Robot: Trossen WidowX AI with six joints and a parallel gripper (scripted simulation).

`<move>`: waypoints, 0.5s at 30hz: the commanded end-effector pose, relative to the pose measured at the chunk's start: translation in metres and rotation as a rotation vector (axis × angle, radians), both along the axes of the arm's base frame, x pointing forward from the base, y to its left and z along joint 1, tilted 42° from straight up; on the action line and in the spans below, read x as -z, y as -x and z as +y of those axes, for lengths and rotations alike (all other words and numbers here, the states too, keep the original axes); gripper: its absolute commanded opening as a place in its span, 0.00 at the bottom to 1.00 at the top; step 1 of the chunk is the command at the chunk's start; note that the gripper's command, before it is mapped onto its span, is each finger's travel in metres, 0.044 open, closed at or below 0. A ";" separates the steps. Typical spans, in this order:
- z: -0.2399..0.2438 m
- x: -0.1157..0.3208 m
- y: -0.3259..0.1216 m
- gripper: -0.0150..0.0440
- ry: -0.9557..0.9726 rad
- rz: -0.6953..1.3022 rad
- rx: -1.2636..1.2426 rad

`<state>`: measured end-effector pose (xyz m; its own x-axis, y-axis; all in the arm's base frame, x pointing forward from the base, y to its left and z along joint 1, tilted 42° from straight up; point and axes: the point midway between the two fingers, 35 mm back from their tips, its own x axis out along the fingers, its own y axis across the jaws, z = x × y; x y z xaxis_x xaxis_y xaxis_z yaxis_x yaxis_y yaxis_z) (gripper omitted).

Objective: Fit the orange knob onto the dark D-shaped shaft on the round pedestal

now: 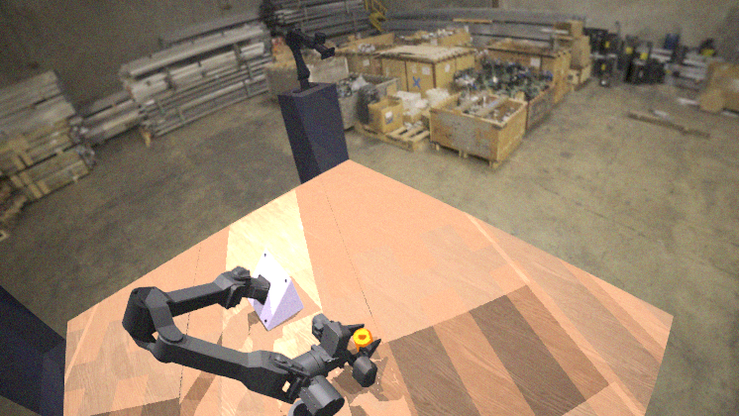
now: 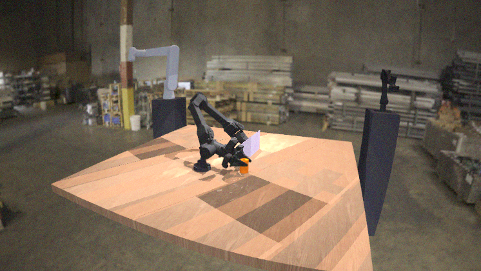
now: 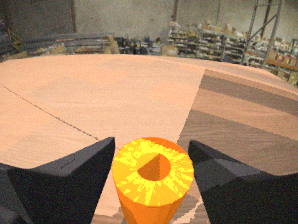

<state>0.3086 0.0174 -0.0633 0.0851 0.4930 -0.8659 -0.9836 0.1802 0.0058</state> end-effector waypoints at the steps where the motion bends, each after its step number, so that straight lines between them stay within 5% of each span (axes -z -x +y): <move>1: 0.000 0.000 0.000 0.69 -0.001 0.000 0.001; 12: 0.000 0.000 0.000 0.69 -0.001 0.000 0.001; 15: 0.000 0.000 0.000 0.83 -0.001 0.000 0.001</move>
